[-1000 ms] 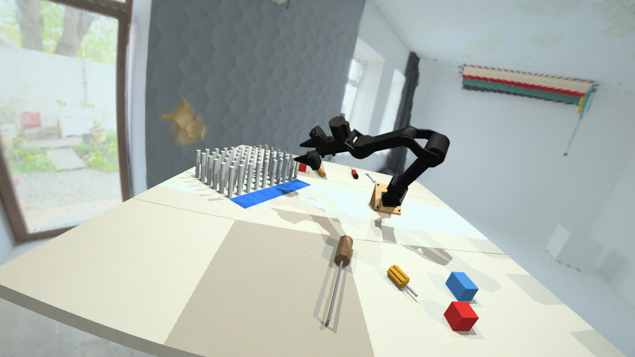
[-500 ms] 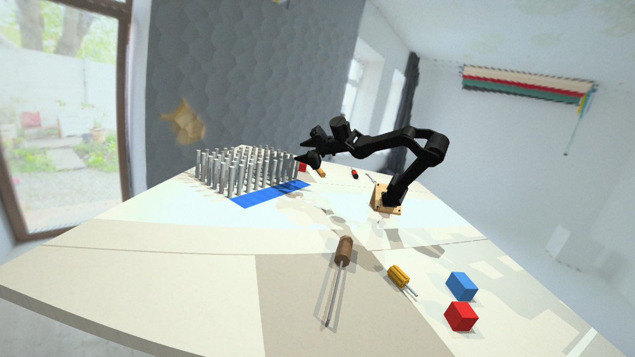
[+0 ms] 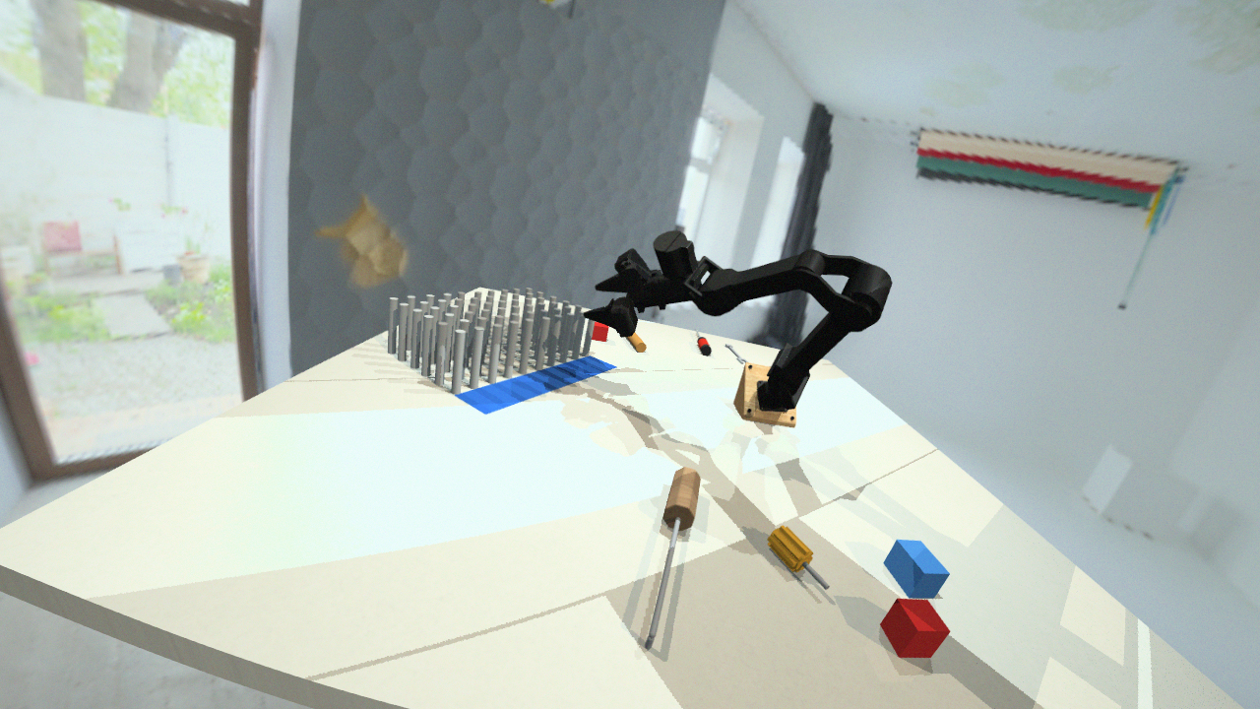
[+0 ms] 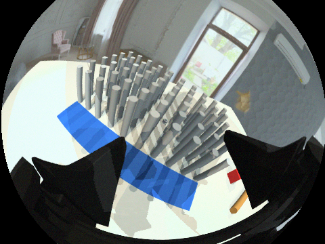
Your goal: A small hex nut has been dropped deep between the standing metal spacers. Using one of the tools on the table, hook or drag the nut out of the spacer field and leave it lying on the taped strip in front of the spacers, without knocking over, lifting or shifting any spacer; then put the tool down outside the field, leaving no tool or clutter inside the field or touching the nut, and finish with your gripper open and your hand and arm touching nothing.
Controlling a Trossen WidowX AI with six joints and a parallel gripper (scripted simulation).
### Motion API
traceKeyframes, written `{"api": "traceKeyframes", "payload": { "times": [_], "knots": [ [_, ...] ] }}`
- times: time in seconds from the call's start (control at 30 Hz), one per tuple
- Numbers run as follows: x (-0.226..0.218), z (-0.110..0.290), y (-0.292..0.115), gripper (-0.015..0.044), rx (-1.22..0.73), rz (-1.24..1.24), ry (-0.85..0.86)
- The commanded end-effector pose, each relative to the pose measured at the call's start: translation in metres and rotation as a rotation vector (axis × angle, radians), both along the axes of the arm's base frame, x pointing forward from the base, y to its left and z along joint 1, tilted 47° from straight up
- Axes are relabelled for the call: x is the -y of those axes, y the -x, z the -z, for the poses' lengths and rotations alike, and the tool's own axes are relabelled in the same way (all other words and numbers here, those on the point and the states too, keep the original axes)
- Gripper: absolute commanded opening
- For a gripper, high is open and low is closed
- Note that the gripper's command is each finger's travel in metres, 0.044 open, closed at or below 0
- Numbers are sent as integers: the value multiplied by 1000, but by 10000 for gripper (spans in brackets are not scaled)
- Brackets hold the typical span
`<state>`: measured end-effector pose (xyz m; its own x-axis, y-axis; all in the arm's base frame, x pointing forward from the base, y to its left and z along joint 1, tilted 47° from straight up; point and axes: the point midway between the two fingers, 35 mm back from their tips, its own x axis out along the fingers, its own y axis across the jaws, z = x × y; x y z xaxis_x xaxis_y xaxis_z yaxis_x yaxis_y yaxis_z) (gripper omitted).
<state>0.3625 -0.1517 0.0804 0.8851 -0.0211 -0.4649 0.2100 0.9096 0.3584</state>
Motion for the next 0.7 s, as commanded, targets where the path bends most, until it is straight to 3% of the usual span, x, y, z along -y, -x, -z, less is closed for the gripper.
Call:
{"api": "traceKeyframes", "payload": {
  "times": [0.0,0.2,0.37,0.67],
  "knots": [
    [-1,-1,0,440,-1,7,-20],
    [-57,-46,-11,440,-44,11,-563],
    [-112,-94,-3,440,-205,37,-1057],
    [-169,-148,25,440,-495,111,-1522]
  ]
}}
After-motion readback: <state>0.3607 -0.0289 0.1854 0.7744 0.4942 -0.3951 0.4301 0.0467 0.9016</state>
